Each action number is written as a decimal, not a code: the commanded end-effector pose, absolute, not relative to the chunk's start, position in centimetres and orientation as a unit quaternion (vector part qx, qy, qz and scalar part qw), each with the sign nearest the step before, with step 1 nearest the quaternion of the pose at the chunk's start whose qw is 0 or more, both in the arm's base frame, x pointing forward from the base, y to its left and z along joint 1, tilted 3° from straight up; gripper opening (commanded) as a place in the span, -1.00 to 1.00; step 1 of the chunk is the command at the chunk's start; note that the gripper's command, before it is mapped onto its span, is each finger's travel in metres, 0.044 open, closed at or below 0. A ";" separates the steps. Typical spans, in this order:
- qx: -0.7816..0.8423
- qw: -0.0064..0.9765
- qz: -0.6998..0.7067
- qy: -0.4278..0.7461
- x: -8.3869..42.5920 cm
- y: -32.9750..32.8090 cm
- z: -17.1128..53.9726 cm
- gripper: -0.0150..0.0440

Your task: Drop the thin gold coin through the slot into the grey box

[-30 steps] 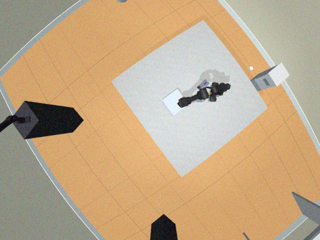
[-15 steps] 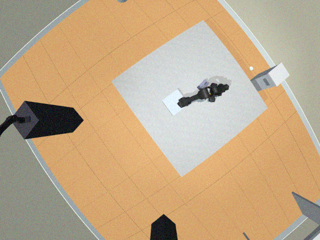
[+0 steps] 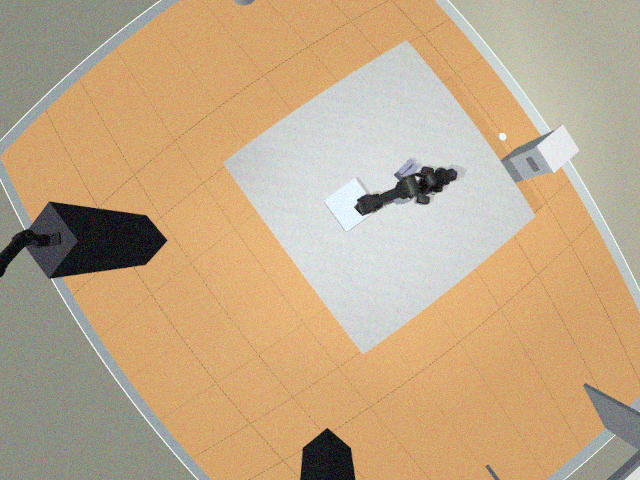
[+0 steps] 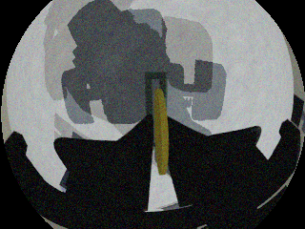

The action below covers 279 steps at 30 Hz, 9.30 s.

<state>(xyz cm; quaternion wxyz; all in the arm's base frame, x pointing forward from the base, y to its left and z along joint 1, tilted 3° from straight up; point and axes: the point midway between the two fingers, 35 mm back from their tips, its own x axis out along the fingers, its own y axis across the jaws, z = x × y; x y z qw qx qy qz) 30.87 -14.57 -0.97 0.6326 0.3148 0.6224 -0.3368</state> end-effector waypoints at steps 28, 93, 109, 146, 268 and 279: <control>0.313 0.630 -0.337 0.626 31.1 -14.5 3.5 -0.49; -0.012 0.703 -0.010 0.711 31.7 -12.8 8.5 -0.49; -0.010 0.704 -0.008 0.710 32.2 -8.6 8.4 -0.49; -0.011 0.702 -0.006 0.712 32.3 -3.0 8.1 -0.49; -0.011 0.702 -0.006 0.712 31.8 -2.3 7.0 -0.49; -0.011 0.702 -0.006 0.712 31.8 -2.3 7.0 -0.49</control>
